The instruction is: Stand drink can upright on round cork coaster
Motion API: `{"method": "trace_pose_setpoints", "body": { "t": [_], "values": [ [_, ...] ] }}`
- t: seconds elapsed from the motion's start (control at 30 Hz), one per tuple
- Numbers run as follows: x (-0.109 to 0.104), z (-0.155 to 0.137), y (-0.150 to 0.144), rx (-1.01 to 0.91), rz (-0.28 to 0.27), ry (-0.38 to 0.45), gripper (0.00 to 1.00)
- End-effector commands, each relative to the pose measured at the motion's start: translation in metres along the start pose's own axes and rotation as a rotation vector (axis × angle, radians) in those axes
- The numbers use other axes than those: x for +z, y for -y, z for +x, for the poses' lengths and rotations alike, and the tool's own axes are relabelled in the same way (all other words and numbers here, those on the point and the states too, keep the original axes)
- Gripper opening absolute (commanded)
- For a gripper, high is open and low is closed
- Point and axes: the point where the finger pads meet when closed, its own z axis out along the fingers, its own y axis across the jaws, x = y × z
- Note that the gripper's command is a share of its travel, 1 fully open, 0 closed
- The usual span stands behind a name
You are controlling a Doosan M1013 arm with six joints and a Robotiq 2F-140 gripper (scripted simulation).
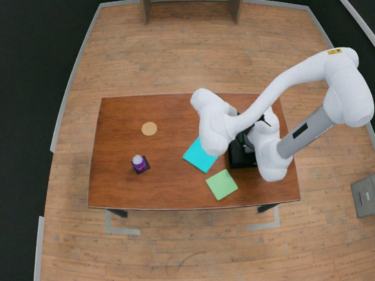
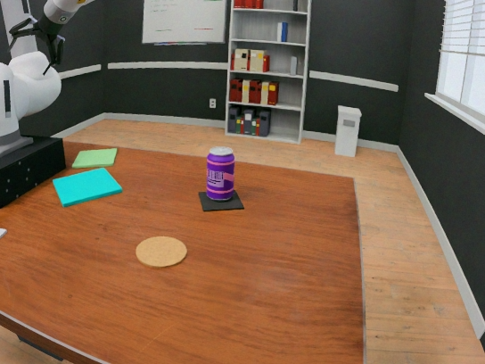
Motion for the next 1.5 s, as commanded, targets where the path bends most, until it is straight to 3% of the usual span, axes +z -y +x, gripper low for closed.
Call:
{"method": "trace_pose_setpoints", "body": {
  "t": [0.0,0.53,0.63,0.73,0.9,1.03,1.1,1.13,1.27,1.47],
  "values": [
    [0.0,0.0,0.0,0.0,-0.001,0.0,1.0],
    [0.0,0.0,0.0,0.0,-0.001,0.0,1.0],
    [-0.01,-0.006,-0.01,-0.02,-0.017,0.02,1.0],
    [-0.051,-0.031,-0.058,-0.106,-0.086,0.097,1.0],
    [-0.104,-0.059,-0.115,-0.361,-0.249,0.353,1.0],
    [-0.148,-0.078,-0.161,-0.539,-0.314,0.561,1.0],
    [-0.148,-0.078,-0.161,-0.539,-0.314,0.561,1.0],
    [-0.175,-0.09,-0.189,-0.648,-0.35,0.688,1.0],
    [-0.215,-0.109,-0.232,-0.809,-0.383,0.889,1.0],
    [-0.273,-0.139,-0.3,-0.823,-0.389,0.904,1.0]
  ]
}}
